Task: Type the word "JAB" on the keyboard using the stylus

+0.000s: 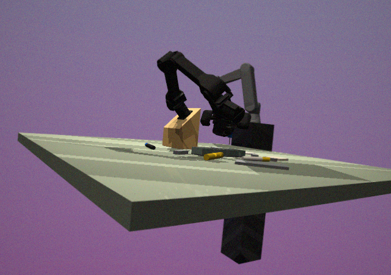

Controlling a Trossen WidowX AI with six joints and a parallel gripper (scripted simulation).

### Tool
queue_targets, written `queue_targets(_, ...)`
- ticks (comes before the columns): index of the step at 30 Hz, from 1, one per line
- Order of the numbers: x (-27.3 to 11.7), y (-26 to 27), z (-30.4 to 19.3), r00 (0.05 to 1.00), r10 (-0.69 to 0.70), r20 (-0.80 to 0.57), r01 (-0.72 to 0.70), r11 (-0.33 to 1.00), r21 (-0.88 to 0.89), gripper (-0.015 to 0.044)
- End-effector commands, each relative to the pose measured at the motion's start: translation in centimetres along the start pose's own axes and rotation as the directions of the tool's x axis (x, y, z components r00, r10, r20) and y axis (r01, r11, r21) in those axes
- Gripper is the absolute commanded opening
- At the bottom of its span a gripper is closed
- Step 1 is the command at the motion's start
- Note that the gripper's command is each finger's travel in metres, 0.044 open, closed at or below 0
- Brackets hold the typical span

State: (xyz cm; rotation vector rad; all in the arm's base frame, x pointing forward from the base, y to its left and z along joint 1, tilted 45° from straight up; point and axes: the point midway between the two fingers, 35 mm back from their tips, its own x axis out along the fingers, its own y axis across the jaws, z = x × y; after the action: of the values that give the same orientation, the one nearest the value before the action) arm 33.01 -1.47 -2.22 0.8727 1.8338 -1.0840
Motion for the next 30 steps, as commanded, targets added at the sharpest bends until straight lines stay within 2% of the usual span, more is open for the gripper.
queue_targets(1, 0.0, 0.0, -0.1, 1.0, -0.001, 0.001, 0.001, 1.0, -0.003, 0.0058)
queue_targets(2, 0.0, 0.0, -0.1, 1.0, -0.001, 0.001, 0.001, 1.0, -0.003, 0.0051)
queue_targets(4, -0.3, -0.2, 0.1, 1.0, -0.001, 0.001, 0.001, 1.0, -0.003, 0.0)
queue_targets(15, -5.8, -6.2, 2.8, 1.0, -0.002, -0.003, 0.002, 1.0, 0.005, 0.0)
queue_targets(30, -4.7, -6.4, 4.6, 1.0, -0.002, -0.003, 0.002, 1.0, 0.006, 0.0)
